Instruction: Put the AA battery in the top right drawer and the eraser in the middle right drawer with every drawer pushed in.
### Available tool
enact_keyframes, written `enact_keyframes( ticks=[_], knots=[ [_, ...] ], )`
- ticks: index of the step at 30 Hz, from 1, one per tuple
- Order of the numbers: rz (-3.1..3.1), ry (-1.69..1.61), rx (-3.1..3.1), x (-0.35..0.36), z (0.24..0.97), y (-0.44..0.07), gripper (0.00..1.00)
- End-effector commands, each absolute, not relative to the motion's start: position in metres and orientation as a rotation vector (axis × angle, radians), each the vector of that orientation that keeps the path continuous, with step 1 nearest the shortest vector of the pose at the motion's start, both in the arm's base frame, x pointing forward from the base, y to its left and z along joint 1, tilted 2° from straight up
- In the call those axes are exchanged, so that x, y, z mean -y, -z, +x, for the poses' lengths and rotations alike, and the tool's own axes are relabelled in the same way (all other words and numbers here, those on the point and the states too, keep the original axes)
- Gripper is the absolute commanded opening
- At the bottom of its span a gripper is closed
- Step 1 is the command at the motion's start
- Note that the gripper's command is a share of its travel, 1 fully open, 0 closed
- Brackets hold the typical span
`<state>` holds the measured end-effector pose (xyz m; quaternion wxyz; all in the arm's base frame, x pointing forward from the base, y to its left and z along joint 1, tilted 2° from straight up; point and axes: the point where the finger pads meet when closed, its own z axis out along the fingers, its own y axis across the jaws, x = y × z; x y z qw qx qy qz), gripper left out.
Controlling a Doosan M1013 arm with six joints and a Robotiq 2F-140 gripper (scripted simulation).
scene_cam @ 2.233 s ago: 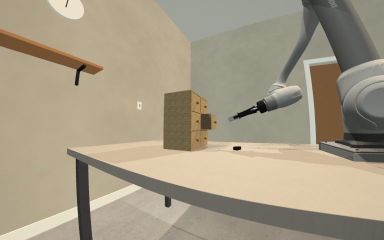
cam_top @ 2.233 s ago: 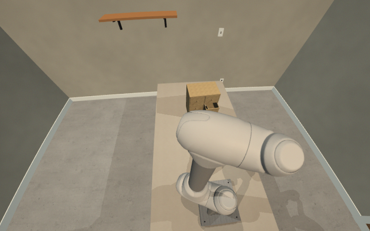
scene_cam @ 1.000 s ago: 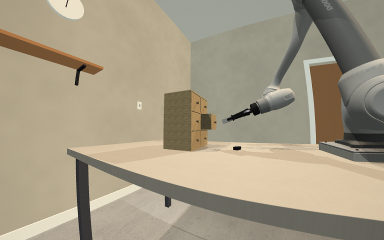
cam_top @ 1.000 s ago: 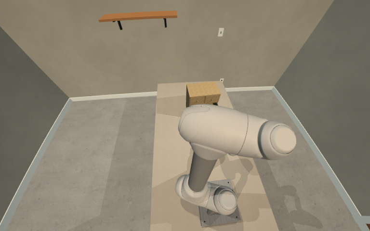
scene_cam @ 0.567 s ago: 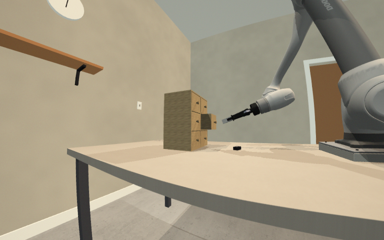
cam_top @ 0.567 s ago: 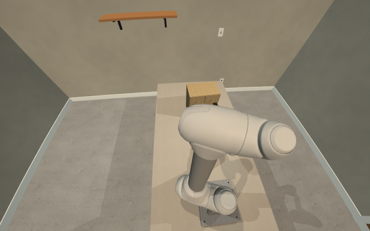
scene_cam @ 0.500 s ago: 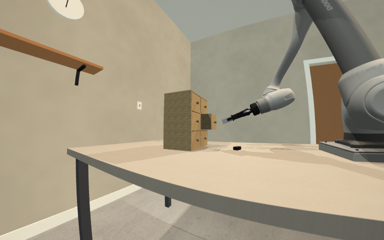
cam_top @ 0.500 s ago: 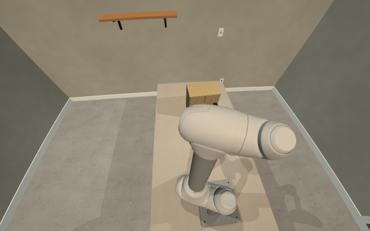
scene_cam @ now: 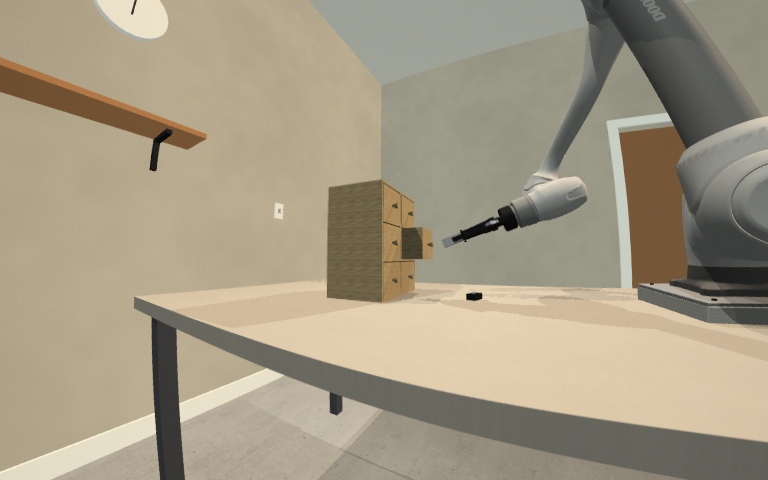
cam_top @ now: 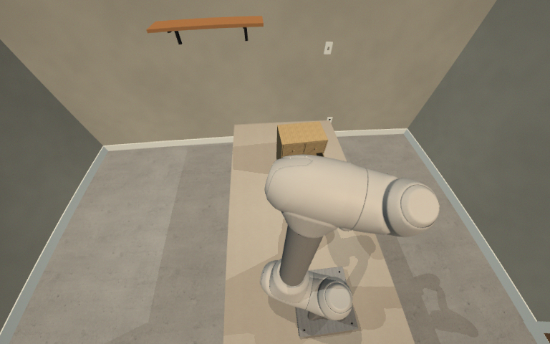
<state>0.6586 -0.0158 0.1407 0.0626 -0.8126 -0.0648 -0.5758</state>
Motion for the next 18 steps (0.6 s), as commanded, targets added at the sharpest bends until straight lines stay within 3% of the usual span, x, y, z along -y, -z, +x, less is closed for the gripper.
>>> enact_keyframes(
  ticks=[1, 18],
  knots=[
    [-2.456, 1.74, 0.196, 0.015, 0.661, -0.141, 0.0],
    [-2.456, 1.74, 0.196, 0.012, 0.681, -0.141, 0.0]
  ],
)
